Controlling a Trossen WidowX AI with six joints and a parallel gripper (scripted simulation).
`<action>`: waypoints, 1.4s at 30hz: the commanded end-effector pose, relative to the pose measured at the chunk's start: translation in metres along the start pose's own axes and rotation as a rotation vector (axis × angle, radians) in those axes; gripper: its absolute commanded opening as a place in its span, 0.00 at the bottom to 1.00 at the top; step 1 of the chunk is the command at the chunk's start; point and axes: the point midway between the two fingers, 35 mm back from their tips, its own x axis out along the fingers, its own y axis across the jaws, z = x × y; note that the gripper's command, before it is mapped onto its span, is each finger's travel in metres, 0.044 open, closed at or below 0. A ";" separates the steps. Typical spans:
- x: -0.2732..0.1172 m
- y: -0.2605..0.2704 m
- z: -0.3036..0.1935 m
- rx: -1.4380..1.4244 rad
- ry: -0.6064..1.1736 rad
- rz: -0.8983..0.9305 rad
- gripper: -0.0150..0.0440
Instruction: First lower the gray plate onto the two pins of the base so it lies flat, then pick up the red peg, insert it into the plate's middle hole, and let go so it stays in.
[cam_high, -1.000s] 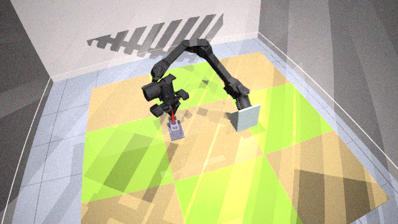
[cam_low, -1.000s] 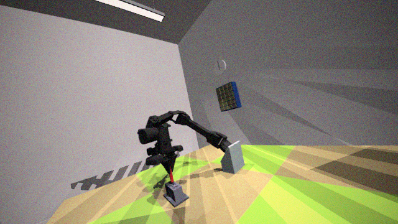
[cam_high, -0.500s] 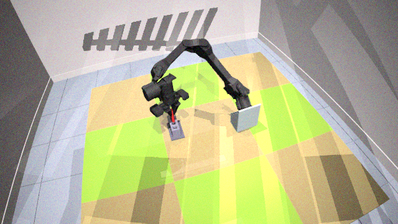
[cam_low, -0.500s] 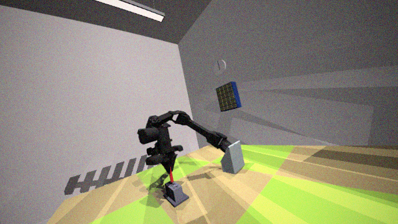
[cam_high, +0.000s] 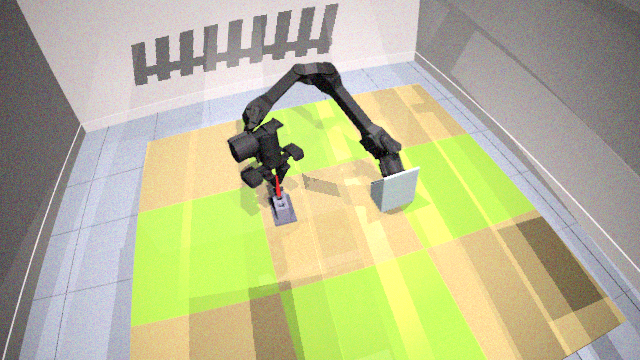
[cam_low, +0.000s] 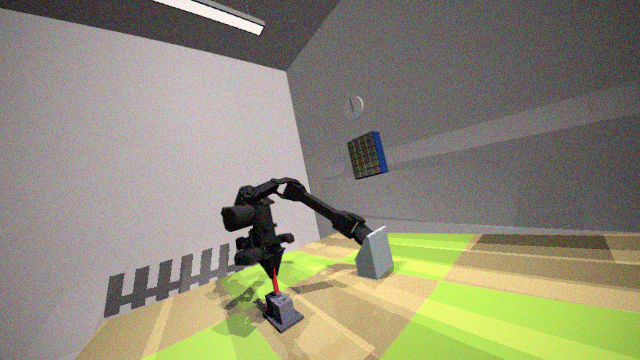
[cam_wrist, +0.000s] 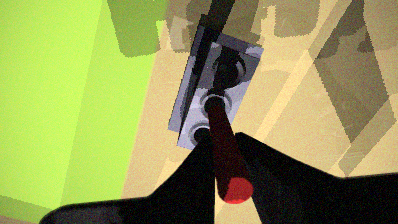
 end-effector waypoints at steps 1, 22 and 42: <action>-0.001 0.000 0.001 -0.006 -0.005 0.000 0.25; 0.010 0.000 0.002 -0.003 -0.003 0.000 0.25; 0.015 0.000 0.001 0.000 0.001 -0.002 0.25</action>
